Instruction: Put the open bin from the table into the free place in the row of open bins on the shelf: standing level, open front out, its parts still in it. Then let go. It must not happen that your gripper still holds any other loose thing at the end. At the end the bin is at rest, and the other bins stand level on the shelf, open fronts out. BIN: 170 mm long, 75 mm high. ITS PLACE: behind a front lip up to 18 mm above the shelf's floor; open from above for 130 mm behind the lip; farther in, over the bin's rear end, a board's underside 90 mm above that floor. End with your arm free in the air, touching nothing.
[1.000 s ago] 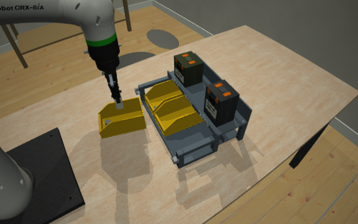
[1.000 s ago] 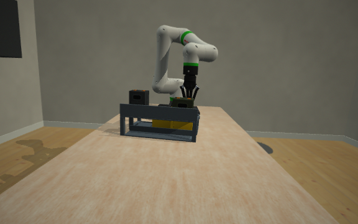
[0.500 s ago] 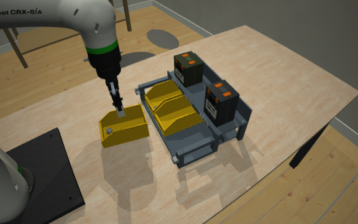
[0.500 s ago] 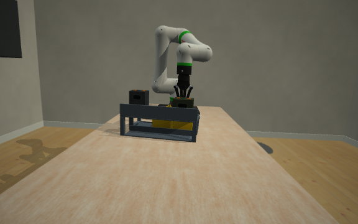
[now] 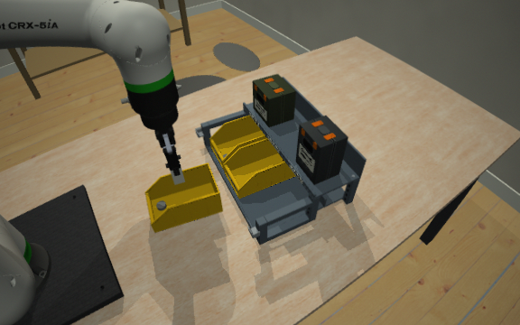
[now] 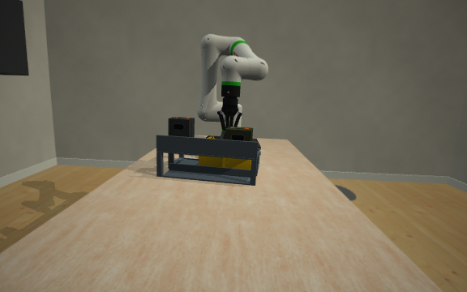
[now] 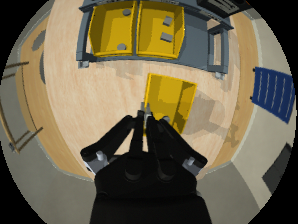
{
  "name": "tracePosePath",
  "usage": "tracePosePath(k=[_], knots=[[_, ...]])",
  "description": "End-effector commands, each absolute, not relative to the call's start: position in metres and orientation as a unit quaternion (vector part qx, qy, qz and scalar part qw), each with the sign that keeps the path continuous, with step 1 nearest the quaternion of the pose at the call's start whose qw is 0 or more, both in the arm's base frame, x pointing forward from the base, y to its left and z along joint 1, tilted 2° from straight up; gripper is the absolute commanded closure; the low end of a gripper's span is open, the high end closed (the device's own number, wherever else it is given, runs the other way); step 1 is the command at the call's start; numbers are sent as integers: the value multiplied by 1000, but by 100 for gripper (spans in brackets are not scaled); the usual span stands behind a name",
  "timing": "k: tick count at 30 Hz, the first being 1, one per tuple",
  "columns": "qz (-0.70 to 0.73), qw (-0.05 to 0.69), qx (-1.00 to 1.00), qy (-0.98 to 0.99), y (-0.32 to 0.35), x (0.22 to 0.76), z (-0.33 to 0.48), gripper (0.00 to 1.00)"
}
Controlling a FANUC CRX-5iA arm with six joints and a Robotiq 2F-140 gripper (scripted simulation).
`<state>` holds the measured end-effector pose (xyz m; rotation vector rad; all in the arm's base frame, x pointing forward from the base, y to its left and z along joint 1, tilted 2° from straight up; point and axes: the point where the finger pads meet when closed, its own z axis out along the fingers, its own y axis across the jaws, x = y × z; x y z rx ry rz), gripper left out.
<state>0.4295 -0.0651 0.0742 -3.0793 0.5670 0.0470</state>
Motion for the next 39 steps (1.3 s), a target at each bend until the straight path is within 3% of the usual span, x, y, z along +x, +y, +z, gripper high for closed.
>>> tracePosePath(k=[1, 39], knots=[[15, 5, -984, 175, -76, 425, 74, 100], [15, 6, -990, 139, -144, 393, 73, 100]])
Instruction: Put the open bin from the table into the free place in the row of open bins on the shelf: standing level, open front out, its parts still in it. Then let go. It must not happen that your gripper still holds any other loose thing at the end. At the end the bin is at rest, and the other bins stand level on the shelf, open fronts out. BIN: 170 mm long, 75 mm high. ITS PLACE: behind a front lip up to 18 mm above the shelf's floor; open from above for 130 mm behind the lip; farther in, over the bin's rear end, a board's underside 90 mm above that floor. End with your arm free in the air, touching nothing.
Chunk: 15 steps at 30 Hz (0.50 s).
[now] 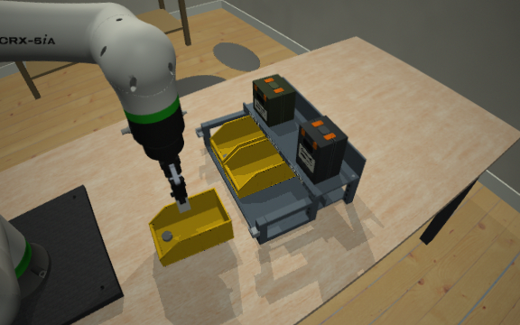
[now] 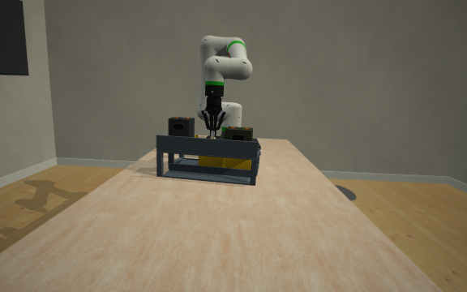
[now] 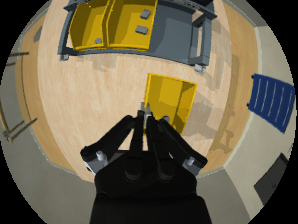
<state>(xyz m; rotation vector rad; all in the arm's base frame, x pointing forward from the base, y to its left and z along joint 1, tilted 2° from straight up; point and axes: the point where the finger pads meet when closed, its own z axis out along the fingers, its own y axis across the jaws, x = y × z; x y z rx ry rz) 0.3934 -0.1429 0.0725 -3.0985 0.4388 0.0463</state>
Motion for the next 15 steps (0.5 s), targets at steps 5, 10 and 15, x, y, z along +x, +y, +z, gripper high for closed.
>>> tracePosePath(k=[5, 10, 15], knots=[[15, 6, -990, 138, -147, 392, 73, 100], [15, 6, -990, 138, -148, 391, 73, 100], [15, 6, -990, 138, -148, 391, 73, 100]])
